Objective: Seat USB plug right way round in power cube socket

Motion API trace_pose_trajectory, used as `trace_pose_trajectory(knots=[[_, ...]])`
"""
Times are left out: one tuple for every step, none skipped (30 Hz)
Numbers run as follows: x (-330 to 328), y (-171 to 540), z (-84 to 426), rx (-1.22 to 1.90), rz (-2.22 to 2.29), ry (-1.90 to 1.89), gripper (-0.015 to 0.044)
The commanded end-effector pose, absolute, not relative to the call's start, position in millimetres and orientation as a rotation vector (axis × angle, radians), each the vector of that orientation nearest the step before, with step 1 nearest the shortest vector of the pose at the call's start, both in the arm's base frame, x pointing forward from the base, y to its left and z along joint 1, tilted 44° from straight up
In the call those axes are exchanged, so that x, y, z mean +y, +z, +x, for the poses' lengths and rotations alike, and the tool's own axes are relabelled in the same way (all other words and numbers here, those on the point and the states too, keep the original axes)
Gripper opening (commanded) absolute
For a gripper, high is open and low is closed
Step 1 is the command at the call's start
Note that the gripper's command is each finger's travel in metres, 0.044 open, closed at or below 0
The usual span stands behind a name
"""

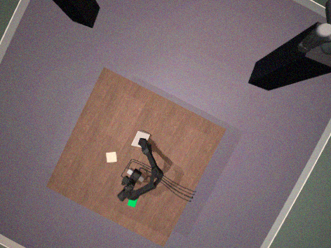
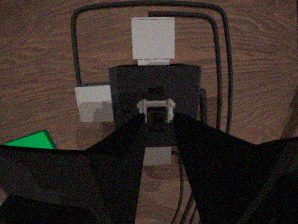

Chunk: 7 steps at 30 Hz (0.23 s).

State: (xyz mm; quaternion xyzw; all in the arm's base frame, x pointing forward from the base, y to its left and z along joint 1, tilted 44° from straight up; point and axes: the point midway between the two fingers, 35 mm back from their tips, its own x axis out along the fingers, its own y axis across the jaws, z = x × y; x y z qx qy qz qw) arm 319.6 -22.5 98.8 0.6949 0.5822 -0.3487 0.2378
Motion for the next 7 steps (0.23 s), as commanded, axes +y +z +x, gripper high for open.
trace_pose_trajectory(knots=[[-25.9,101.7,319.9,1.591,1.904,-0.953,0.0095],[-26.6,102.4,319.8,1.591,1.904,-0.953,0.0095],[-27.3,103.1,319.7,1.591,1.904,-0.953,0.0095],[-28.0,103.8,319.6,1.591,1.904,-0.953,0.0095],[-28.7,104.5,319.5,1.591,1.904,-0.953,0.0095],[-29.4,105.3,319.4,1.591,1.904,-0.953,0.0095],[-30.1,106.0,319.4,1.591,1.903,-0.953,0.0095]])
